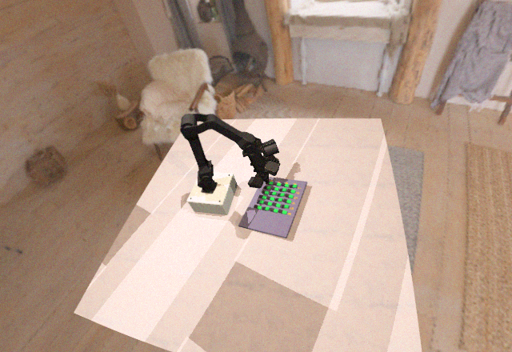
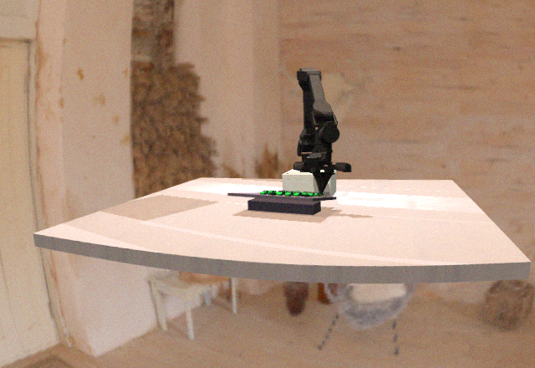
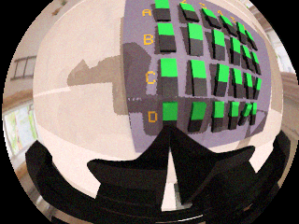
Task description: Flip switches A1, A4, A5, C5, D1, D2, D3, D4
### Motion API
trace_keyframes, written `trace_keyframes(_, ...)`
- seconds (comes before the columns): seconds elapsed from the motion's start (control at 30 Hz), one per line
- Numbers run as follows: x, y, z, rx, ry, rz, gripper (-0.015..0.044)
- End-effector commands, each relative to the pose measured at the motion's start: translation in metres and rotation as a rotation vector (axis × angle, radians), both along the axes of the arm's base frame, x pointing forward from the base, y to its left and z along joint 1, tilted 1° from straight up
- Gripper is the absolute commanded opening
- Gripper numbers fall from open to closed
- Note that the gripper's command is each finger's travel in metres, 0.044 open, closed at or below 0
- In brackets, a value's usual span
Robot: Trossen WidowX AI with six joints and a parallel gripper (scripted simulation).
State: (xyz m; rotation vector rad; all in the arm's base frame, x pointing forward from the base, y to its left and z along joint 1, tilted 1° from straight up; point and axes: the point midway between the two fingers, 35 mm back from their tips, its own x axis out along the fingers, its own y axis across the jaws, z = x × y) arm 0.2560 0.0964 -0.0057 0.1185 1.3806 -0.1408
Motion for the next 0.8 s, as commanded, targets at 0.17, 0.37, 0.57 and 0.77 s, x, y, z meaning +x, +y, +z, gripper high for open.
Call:
trace_keyframes(0.17, -0.004, 0.002, 0.040, 0.000, 0.015, 0.002, 0.0000)
trace_keyframes(0.37, -0.009, 0.001, 0.064, -0.001, 0.024, 0.003, 0.0000)
trace_keyframes(0.57, 0.004, -0.028, 0.067, -0.003, 0.023, 0.003, 0.0000)
trace_keyframes(0.77, 0.011, -0.031, 0.035, 0.001, 0.046, 0.003, 0.0000)
